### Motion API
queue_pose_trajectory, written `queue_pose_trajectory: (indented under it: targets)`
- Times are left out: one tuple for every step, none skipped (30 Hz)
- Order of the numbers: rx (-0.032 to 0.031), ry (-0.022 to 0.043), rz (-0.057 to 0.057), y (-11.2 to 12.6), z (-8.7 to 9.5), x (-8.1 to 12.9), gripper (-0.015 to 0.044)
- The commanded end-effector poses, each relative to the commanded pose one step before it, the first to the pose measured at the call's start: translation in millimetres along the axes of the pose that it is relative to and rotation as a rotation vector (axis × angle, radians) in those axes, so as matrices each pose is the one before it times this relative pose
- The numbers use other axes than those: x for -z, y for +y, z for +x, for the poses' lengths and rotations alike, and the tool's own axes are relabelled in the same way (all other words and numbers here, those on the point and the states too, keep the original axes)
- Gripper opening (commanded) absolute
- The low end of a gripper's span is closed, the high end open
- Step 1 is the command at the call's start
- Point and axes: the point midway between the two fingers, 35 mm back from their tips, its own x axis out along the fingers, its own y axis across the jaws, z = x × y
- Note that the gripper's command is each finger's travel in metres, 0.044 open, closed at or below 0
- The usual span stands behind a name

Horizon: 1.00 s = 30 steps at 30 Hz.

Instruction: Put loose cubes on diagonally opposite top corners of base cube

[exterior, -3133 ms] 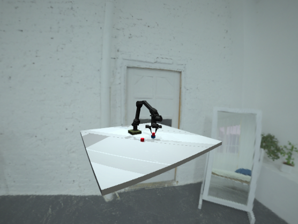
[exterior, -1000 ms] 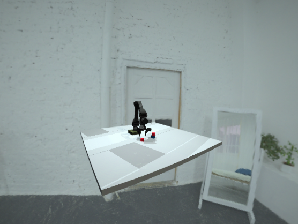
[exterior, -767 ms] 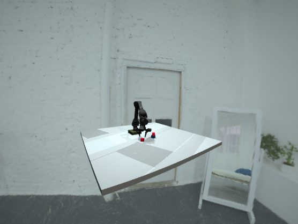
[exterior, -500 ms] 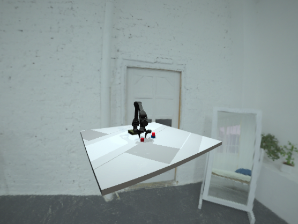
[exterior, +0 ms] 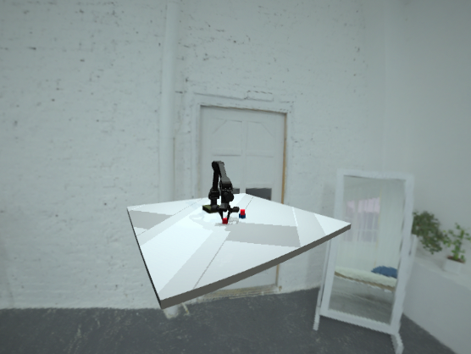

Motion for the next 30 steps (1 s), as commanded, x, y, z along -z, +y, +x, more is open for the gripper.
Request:
queue_pose_trajectory:
  targets:
    - [0.00025,0.00771,-0.005,-0.5,1.61,2.18,0.0105]
    - [-0.00002,-0.00003,0.0,0.16,-1.47,-0.26,0.0105]
    - [-0.00003,-0.00005,0.0,0.26,-2.46,-0.42,0.0105]
    - [-0.00003,-0.00006,0.0,0.3,-3.02,-0.48,0.0105]
    - [-0.00003,-0.00006,0.0,0.28,-3.03,-0.45,0.0105]
    - [-0.00003,-0.00005,0.0,0.27,-3.04,-0.42,0.0105]
    - [-0.00003,-0.00005,0.0,0.25,-3.05,-0.39,0.0105]
    - [-0.00003,-0.00005,0.0,0.23,-3.07,-0.36,0.0105]
    - [-0.00003,-0.00004,0.0,0.21,-3.08,-0.33,0.0105]
    - [-0.00002,-0.00004,0.0,0.2,-3.09,-0.3,0.0105]
    - [-0.00002,-0.00004,0.0,0.18,-3.1,-0.27,0.0105]
    - [-0.00002,-0.00004,0.0,0.16,-3.11,-0.24,0.0105]
    - [-0.00002,-0.00003,0.0,0.14,-3.12,-0.21,0.0105]
    - [-0.00002,-0.00003,0.0,0.13,-3.13,-0.18,0.0105]
    - [-0.00001,-0.00002,0.0,0.11,-3.13,-0.15,0.0105]
    - [-0.00001,-0.00002,0.0,0.09,-3.14,-0.12,0.0105]
    - [-0.00001,-0.00002,0.0,0.07,-3.15,-0.09,0.0105]
    - [-0.00001,-0.00001,0.0,0.06,-3.16,-0.06,0.0105]
    - [-0.00001,-0.00001,0.0,0.04,-3.16,-0.02,0.0105]
    - [0.0,-0.00001,0.0,0.02,-3.17,0.01,0.0105]
    - [0.0,0.0,0.0,0.0,-3.18,0.04,0.0105]
    - [0.0,0.0,0.0,-0.02,-3.18,0.07,0.0105]
    - [0.0,0.0,0.0,-0.03,-3.19,0.1,0.0105]
    - [0.0,0.00001,0.0,-0.05,-3.19,0.13,0.0105]
    - [0.00001,0.00001,0.0,-0.07,-3.2,0.17,0.0105]
    - [0.00001,0.00001,0.0,-0.09,-3.2,0.2,0.0105]
    - [0.00001,0.00002,0.0,-0.11,-3.2,0.23,0.0105]
    - [0.00001,0.00002,0.0,-0.13,-3.21,0.26,0.0105]
    - [0.00001,0.00002,0.0,-0.14,-3.21,0.29,0.0105]
    - [0.00002,0.00003,0.0,-0.16,-3.21,0.33,0.0105]
